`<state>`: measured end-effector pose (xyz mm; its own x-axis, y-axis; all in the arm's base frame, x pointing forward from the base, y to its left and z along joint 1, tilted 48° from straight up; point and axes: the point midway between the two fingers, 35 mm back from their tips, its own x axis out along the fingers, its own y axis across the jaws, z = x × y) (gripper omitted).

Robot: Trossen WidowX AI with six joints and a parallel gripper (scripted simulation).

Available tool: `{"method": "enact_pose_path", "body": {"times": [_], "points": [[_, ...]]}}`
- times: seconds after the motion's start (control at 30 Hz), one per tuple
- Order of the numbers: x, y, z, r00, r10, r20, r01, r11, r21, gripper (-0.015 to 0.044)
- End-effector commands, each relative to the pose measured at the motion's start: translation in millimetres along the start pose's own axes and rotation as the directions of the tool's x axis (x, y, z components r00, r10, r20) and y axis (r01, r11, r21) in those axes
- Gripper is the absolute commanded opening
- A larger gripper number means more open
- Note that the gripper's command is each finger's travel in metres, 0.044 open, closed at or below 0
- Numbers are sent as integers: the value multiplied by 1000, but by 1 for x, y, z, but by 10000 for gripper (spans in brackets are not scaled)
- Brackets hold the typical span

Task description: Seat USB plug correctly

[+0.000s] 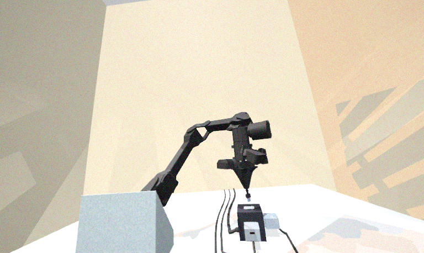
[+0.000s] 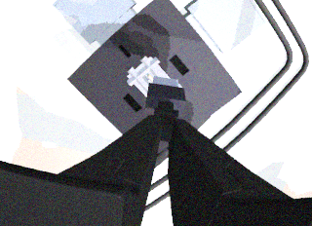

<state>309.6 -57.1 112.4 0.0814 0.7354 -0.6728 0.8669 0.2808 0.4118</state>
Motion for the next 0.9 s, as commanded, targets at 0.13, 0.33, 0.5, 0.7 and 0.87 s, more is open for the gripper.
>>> {"method": "enact_pose_path", "body": {"times": [0.13, 0.33, 0.5, 0.7, 0.87], "points": [[0, 0, 0, 1000, 0, 2, -1, 978, 208, 0], [0, 0, 0, 1000, 0, 2, -1, 933, 359, 0], [0, 0, 0, 1000, 0, 2, -1, 879, 478, 0], [0, 0, 0, 1000, 0, 2, -1, 793, 609, 0], [0, 0, 0, 1000, 0, 1, -1, 734, 679, 0]]}}
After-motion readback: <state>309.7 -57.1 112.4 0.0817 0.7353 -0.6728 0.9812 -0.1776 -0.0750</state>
